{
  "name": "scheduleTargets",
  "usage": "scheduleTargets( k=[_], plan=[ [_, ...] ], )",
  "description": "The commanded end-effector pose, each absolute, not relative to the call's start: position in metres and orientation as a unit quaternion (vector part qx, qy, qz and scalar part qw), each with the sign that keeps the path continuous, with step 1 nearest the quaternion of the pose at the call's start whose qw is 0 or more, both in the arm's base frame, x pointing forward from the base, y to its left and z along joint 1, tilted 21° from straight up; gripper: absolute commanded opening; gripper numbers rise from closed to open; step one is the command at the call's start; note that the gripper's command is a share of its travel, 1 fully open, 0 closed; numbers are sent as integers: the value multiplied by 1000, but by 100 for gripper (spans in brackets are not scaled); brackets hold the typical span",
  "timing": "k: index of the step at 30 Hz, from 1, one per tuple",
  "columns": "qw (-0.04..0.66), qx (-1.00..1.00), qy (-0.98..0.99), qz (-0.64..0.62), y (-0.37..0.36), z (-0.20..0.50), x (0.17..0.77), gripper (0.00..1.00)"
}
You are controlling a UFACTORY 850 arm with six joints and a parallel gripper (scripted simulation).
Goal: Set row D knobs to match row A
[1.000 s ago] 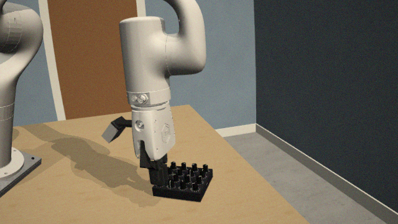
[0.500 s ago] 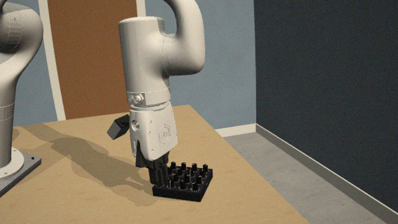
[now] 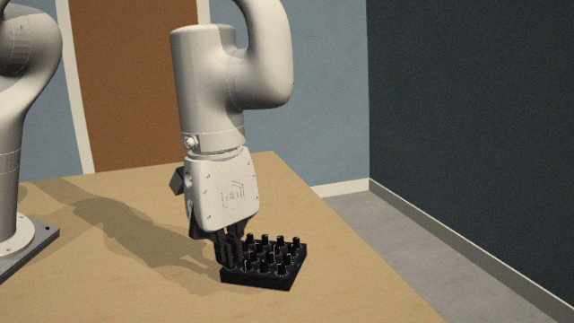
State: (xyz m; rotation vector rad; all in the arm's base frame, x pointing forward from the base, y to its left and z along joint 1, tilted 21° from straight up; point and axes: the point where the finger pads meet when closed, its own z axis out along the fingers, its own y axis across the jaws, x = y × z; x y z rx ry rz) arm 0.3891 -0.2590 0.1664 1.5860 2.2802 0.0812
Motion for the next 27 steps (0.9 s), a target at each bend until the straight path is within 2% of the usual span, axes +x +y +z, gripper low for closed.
scheduleTargets(
  k=[1, 27],
  plan=[
    [174, 611, 771, 40, -259, 167, 390, 8],
    [156, 804, 567, 87, -259, 167, 390, 8]
  ],
)
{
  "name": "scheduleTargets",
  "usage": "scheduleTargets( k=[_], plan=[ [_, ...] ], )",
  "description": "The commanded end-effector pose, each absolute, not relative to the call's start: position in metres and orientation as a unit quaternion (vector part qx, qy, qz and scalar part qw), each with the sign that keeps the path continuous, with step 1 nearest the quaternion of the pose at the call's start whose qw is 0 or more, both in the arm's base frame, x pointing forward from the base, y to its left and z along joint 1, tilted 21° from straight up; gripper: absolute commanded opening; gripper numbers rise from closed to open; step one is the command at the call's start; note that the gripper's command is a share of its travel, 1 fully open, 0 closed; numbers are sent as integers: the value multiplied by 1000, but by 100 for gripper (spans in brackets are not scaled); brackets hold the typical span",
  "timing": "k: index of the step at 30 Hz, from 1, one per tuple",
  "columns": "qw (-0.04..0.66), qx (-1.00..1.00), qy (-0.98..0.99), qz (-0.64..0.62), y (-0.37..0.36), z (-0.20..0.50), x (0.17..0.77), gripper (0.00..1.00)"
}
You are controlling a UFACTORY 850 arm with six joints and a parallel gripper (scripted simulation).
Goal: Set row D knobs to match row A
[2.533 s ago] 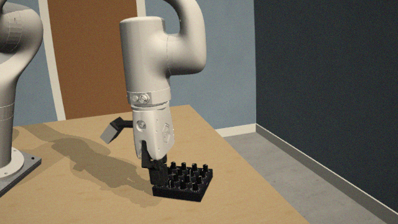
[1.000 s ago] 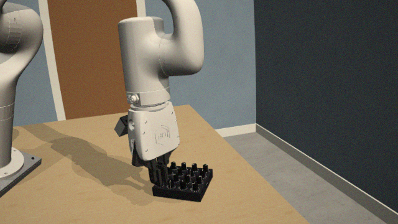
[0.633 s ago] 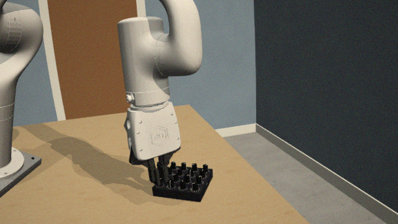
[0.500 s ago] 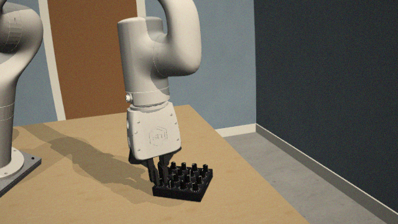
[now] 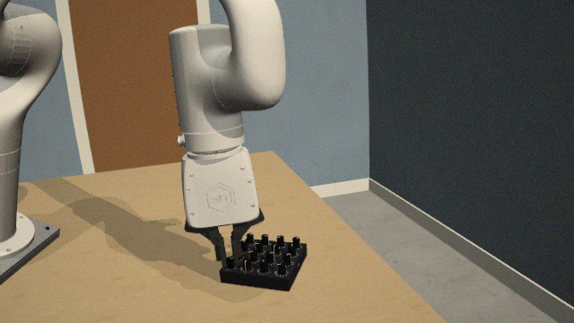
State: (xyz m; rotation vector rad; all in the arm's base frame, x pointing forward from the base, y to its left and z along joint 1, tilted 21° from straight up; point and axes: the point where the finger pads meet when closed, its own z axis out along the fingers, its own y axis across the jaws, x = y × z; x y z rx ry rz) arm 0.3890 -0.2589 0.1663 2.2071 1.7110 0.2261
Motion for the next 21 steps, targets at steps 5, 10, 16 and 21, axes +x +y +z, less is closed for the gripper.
scheduleTargets(
  k=[5, 10, 16, 21],
  plan=[
    [151, 834, 522, 96, -259, 167, 390, 8],
    [148, 849, 497, 100, -259, 167, 390, 8],
    [143, 873, 454, 108, -259, 167, 390, 8],
    [139, 887, 425, 112, -259, 167, 390, 8]
  ],
)
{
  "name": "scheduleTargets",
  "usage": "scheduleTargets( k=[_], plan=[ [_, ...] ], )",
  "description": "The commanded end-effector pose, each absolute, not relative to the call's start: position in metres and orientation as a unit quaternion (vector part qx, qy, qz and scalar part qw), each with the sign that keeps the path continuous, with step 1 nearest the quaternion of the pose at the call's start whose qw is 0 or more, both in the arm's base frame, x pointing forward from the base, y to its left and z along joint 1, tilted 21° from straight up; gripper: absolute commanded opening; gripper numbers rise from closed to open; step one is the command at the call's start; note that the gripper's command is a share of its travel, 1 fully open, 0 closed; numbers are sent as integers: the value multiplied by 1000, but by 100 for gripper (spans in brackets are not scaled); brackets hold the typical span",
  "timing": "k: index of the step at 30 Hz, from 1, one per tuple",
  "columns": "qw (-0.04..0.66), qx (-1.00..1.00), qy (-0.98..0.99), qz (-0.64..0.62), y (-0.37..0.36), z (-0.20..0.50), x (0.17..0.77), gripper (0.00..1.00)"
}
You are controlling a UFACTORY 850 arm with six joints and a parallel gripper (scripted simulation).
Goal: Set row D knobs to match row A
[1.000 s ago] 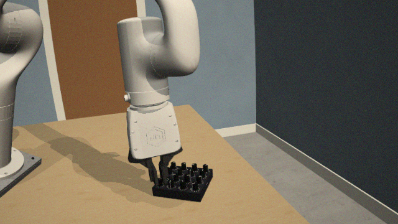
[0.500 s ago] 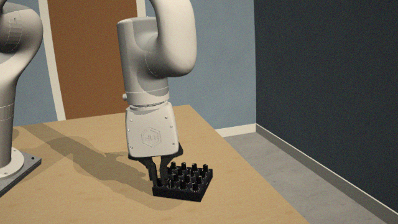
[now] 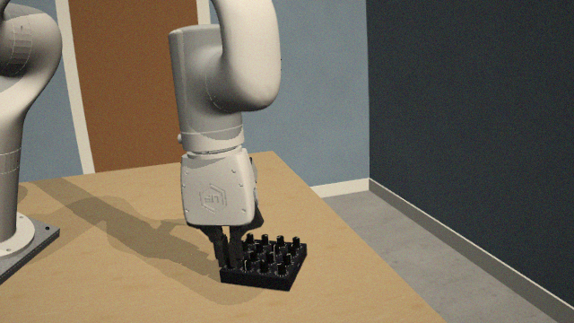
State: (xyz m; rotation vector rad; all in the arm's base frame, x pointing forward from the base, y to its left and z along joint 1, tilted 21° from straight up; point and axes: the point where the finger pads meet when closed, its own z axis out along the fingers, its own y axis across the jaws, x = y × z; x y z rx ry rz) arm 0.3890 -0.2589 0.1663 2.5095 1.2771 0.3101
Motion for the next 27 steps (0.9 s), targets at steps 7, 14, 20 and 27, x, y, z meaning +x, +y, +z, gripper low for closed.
scheduleTargets(
  k=[7, 14, 20, 27],
  plan=[
    [136, 897, 405, 115, -259, 167, 390, 8],
    [134, 904, 388, 118, -259, 167, 390, 8],
    [134, 906, 383, 119, -259, 167, 390, 8],
    [134, 907, 382, 119, -259, 167, 390, 8]
  ],
)
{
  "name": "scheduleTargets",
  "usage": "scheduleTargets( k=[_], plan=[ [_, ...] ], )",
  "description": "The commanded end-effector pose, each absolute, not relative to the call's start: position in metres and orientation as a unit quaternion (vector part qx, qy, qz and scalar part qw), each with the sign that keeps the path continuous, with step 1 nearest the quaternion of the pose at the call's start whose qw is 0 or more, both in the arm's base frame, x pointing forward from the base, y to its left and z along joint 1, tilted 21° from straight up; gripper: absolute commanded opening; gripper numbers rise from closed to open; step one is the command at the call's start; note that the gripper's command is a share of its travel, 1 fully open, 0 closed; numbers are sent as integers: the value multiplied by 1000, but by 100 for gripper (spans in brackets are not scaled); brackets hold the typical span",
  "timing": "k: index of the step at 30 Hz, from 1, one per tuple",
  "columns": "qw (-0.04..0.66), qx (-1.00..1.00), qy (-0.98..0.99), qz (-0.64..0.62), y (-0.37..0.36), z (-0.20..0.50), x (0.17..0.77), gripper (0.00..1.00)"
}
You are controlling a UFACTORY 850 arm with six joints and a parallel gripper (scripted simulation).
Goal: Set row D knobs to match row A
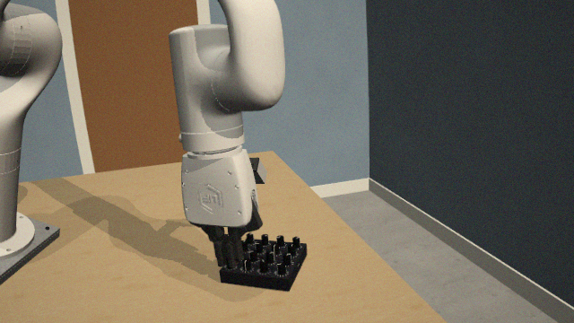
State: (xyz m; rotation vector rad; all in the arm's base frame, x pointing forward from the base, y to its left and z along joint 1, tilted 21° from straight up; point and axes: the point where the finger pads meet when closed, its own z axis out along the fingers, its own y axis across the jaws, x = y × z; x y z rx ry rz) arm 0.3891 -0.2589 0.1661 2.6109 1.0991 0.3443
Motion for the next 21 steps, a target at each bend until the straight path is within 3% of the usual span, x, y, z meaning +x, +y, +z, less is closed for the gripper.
scheduleTargets(
  k=[1, 9, 10, 21],
  plan=[
    [134, 907, 382, 119, -259, 167, 390, 8],
    [134, 907, 382, 119, -259, 167, 390, 8],
    [134, 907, 382, 119, -259, 167, 390, 19],
    [134, 907, 382, 119, -259, 167, 390, 19]
  ],
)
